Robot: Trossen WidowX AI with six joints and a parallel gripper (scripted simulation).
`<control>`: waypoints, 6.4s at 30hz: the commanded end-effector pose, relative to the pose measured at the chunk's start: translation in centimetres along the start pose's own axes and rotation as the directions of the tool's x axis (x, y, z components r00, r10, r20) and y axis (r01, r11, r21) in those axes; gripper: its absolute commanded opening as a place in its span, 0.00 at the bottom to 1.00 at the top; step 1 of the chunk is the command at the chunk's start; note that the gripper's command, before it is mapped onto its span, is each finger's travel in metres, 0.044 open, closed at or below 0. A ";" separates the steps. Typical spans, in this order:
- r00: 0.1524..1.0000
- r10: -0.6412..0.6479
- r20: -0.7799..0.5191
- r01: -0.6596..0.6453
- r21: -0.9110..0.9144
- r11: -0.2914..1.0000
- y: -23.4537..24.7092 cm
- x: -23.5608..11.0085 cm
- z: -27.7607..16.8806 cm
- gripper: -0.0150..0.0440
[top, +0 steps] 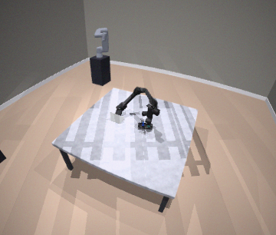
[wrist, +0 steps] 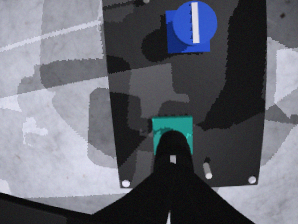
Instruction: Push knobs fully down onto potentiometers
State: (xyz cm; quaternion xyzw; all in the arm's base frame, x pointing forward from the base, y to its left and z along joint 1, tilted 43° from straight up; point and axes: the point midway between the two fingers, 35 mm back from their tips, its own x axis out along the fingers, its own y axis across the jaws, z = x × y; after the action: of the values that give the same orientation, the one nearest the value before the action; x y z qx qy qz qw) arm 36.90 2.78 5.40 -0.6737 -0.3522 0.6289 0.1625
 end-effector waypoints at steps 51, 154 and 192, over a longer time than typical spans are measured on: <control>1.000 -0.002 -0.003 0.002 0.002 1.000 0.0 0.6 0.0 0.25; 1.000 -0.001 -0.003 0.001 0.002 1.000 0.0 0.1 0.0 0.25; 1.000 -0.001 0.005 0.001 0.010 1.000 -1.9 -2.8 17.8 1.00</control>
State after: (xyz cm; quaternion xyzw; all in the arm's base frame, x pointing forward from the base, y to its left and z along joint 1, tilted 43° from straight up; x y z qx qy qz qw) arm 19.86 -1.78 5.99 -0.6713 -0.3498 0.6321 0.1657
